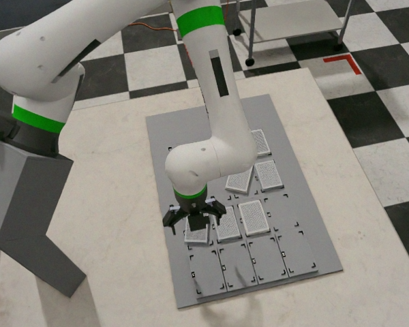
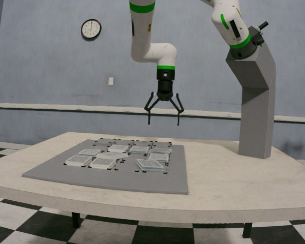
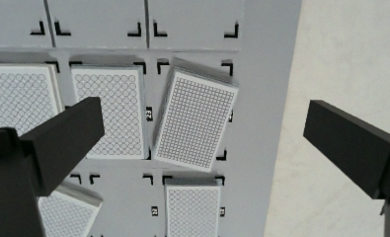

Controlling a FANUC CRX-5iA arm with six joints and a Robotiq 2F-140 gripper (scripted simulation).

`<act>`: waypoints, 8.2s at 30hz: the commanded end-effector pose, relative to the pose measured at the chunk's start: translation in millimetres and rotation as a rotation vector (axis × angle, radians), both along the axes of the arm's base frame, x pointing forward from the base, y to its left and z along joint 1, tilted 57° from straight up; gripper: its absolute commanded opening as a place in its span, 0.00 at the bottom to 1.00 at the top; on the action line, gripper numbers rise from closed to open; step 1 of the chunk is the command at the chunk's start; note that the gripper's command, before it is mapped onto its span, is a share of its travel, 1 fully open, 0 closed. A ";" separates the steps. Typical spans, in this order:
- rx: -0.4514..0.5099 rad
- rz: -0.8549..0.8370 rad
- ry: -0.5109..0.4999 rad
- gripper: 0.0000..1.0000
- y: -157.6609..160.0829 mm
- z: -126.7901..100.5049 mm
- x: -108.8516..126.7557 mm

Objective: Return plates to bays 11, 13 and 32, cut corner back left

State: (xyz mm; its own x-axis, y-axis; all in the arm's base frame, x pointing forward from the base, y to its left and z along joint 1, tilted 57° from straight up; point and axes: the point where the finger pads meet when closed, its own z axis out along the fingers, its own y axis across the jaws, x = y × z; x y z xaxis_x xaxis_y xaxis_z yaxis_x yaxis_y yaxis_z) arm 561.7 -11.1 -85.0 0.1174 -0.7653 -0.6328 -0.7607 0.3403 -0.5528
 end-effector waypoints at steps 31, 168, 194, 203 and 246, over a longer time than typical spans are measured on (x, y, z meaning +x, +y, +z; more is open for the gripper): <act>-0.001 -0.001 0.000 1.00 -0.9 0.2 0.0; -0.001 -0.001 -0.001 1.00 92.1 220.4 107.3; -0.001 -0.001 -0.001 1.00 151.9 294.8 119.3; 0.000 -0.001 -0.001 1.00 169.3 316.5 122.8; 0.000 -0.001 -0.001 1.00 177.4 326.6 124.4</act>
State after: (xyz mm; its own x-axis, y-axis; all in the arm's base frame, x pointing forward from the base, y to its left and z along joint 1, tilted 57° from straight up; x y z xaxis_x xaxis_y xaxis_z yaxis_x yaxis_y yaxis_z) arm 685.9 167.0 240.6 0.1173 -0.7654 -0.6327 -0.7609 0.3402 -0.5526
